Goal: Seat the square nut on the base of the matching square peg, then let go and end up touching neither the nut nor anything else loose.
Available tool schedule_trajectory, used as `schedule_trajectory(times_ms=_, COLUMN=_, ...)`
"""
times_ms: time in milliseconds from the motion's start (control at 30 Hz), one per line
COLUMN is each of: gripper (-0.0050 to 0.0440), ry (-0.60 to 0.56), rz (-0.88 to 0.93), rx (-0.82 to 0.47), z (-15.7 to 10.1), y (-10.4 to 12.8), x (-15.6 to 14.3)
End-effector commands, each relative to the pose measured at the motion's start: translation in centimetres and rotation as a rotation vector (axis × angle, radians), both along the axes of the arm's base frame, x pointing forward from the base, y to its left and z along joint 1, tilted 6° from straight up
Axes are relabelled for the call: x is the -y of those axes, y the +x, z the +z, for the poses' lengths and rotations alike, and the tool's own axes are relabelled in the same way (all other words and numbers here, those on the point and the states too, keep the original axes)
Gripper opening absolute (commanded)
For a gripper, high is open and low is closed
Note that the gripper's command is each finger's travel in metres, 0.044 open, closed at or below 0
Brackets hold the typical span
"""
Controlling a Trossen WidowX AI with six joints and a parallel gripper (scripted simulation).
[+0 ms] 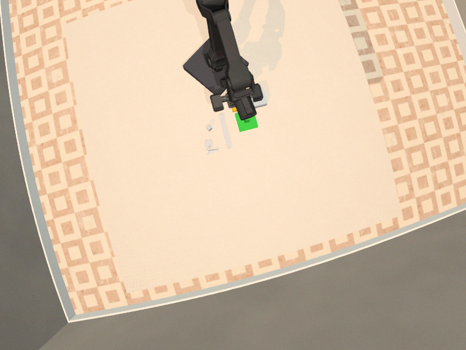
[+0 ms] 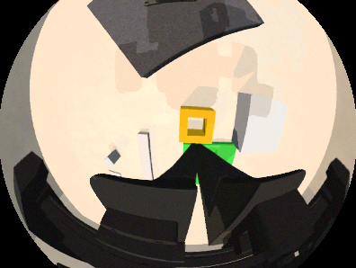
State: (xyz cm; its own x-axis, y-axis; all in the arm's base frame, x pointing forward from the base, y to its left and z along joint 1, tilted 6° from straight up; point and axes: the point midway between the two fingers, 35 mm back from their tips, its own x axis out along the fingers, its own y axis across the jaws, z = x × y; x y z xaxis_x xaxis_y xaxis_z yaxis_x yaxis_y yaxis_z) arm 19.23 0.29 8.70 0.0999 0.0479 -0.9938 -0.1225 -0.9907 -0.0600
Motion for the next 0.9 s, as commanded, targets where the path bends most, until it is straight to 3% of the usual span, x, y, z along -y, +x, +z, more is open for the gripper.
schedule_trajectory(times_ms=0, gripper=0.0000, ry=0.002, rz=0.003, rx=0.001, z=0.04, y=0.00, x=-0.05)
schedule_trajectory(times_ms=500, gripper=0.0000, ry=0.002, rz=0.003, rx=0.001, z=0.04, y=0.00, x=-0.05)
schedule_trajectory(times_ms=567, gripper=0.0048, ry=0.009, rz=-0.061, rx=-0.003, z=0.03, y=-0.01, x=-0.06)
schedule_trajectory(times_ms=733, gripper=0.0168, ry=0.047, rz=-0.444, rx=-0.022, z=-0.05, y=-0.05, x=-0.12)
schedule_trajectory(times_ms=800, gripper=0.0168, ry=0.047, rz=-0.444, rx=-0.022, z=-0.05, y=-0.05, x=-0.12)
schedule_trajectory(times_ms=867, gripper=0.0216, ry=0.066, rz=-0.634, rx=-0.031, z=-0.07, y=-0.07, x=-0.14)
